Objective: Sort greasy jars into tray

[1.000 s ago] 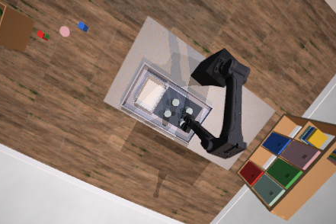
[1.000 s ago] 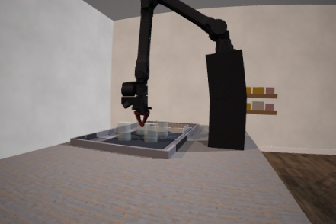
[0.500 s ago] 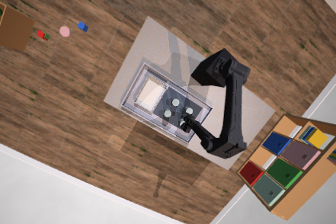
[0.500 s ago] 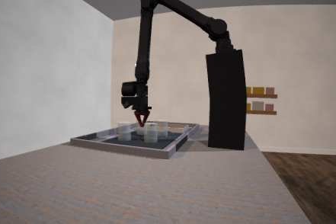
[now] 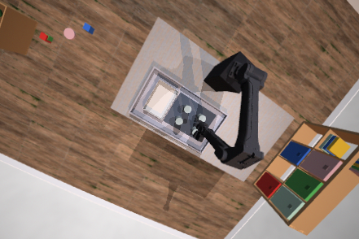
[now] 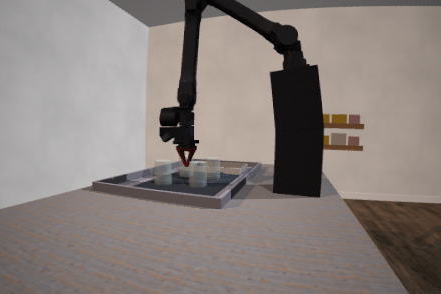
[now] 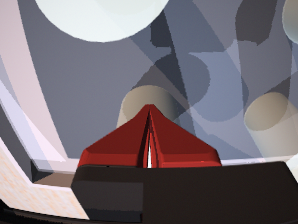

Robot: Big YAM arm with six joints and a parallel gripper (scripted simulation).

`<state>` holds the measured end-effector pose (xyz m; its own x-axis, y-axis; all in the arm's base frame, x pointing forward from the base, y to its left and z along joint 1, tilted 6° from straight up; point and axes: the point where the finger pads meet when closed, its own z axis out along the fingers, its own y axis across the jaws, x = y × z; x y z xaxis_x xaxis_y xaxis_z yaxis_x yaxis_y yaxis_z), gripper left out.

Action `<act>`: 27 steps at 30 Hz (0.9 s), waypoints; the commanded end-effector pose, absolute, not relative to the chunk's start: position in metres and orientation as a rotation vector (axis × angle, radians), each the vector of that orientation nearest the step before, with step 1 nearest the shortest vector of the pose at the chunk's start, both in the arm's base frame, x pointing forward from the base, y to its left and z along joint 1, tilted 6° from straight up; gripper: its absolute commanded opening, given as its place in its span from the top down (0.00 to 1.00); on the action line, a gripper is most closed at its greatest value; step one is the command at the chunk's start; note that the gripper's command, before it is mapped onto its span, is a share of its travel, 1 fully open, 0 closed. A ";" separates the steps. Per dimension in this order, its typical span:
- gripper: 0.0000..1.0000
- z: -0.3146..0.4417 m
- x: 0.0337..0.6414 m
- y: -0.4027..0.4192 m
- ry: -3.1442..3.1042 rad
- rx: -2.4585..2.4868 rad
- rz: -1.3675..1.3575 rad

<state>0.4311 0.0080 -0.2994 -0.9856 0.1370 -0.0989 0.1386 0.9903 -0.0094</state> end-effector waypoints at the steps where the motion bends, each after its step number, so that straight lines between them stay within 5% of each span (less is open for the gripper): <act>1: 1.00 -0.296 0.432 0.009 3.024 0.226 -0.030; 27: 1.00 -0.296 0.429 0.009 3.024 0.226 -0.030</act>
